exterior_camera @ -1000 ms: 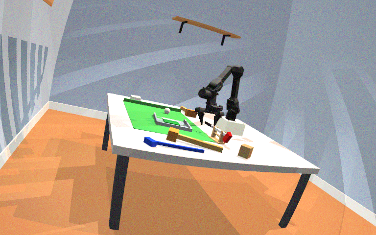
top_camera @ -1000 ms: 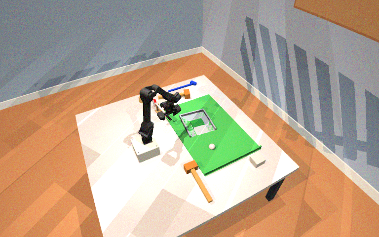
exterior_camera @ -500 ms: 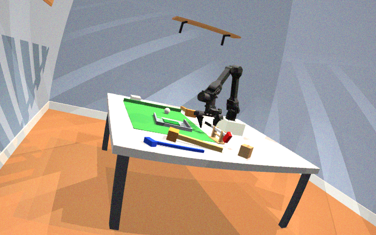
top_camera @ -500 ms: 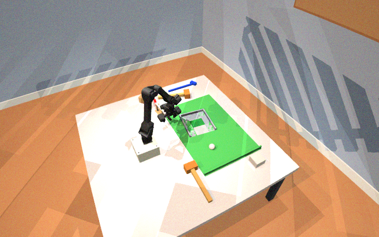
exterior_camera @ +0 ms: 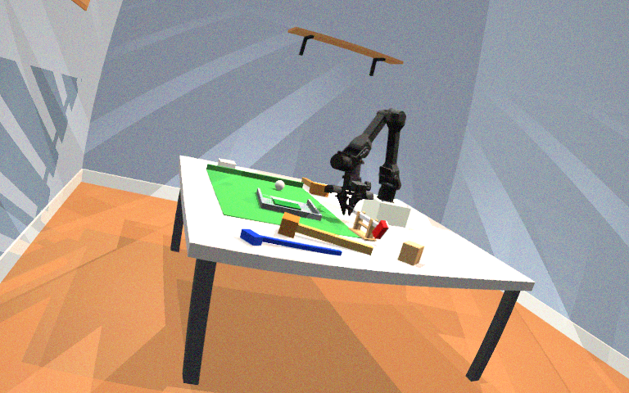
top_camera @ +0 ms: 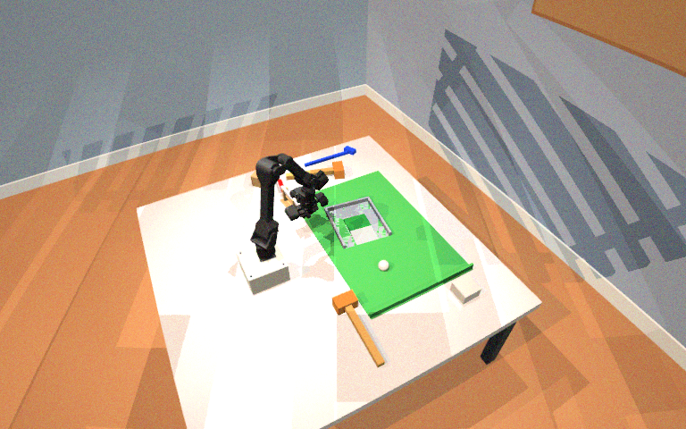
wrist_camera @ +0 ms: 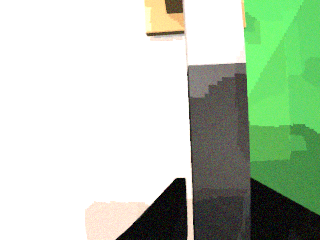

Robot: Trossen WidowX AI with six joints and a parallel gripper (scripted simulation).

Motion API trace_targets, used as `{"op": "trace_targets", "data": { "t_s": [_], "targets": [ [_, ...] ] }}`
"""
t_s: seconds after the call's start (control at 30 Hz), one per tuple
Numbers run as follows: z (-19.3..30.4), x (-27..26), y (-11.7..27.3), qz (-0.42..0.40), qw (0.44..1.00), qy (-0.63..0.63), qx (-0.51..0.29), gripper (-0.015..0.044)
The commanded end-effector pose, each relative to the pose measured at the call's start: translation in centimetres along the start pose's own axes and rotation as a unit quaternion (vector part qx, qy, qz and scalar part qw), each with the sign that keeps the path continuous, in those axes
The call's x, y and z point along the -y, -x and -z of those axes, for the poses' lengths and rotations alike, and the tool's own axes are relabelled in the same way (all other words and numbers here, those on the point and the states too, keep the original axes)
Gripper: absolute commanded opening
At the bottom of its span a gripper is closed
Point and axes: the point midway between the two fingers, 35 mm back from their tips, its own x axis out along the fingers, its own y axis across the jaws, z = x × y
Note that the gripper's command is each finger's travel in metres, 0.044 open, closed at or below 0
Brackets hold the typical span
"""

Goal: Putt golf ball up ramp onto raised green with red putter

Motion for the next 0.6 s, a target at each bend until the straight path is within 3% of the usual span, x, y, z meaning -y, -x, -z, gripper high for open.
{"op": "trace_targets", "data": {
  "t_s": [0.0, 0.27, 0.57],
  "targets": [
    [0.0, 0.0, 0.0, 0.000, 1.000, 0.000, 0.000, 0.0033],
    [-0.3, 0.2, 0.7, 0.000, 1.000, 0.000, 0.000, 0.0000],
    [-2.0, 0.4, 6.9, 0.000, 1.000, 0.000, 0.000, 0.0000]
  ]
}}
